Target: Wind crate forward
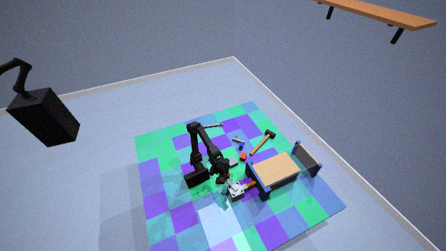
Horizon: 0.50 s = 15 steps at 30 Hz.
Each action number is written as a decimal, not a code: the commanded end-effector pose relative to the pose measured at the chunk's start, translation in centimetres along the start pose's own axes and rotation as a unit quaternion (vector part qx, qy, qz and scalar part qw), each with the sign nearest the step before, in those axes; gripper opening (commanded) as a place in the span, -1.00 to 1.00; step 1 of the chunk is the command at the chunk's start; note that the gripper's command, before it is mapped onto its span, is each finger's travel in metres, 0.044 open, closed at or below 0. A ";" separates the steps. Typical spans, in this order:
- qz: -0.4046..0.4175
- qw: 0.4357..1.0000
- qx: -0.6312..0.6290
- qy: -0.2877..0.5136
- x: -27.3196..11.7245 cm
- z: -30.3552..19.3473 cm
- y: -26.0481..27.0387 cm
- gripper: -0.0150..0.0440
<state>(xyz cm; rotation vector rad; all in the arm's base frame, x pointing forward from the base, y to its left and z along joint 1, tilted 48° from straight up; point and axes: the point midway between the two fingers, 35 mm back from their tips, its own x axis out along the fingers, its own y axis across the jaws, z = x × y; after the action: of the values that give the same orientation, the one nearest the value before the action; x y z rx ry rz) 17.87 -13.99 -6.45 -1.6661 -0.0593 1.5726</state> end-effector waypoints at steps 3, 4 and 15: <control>0.015 1.000 0.007 -0.009 -0.2 1.0 1.5 -0.49; 0.015 1.000 0.007 -0.009 -0.2 1.0 1.6 -0.49; 0.015 1.000 0.007 -0.009 -0.4 1.4 2.8 -0.49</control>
<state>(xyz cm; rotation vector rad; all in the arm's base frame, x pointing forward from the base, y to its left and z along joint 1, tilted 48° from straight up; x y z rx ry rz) 16.75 -14.51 -6.80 -1.6679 -0.0689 1.5631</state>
